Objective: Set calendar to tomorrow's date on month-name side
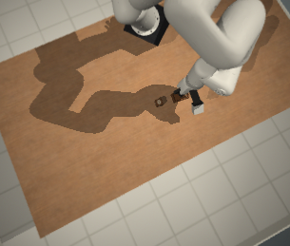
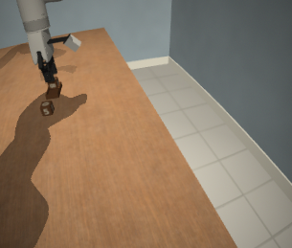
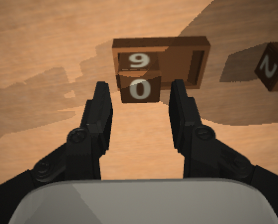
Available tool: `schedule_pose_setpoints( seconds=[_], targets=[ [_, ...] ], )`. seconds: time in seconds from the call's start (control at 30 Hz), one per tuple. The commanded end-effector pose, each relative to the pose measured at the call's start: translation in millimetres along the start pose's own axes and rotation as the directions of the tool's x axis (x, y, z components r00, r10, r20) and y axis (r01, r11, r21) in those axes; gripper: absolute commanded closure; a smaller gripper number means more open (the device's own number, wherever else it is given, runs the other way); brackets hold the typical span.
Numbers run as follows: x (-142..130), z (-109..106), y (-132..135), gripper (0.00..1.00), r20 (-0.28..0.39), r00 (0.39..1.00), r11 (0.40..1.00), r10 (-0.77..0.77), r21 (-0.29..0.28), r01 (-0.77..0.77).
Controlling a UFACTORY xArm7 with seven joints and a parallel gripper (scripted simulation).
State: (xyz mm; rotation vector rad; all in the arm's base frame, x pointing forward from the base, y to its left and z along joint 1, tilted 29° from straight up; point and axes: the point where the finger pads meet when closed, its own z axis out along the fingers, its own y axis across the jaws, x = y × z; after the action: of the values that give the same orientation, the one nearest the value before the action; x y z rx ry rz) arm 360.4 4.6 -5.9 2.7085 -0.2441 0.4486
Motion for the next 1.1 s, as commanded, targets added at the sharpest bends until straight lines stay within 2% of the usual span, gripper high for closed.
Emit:
schedule_pose_setpoints(
  seconds=[0.0,1.07],
  targets=[
    [0.6,-0.5,-0.8,0.51,-0.001,1.000,1.000,0.000,0.002,0.000],
    [0.6,3.9,-0.8,0.51,-0.001,1.000,1.000,0.000,0.002,0.000]
  ],
)
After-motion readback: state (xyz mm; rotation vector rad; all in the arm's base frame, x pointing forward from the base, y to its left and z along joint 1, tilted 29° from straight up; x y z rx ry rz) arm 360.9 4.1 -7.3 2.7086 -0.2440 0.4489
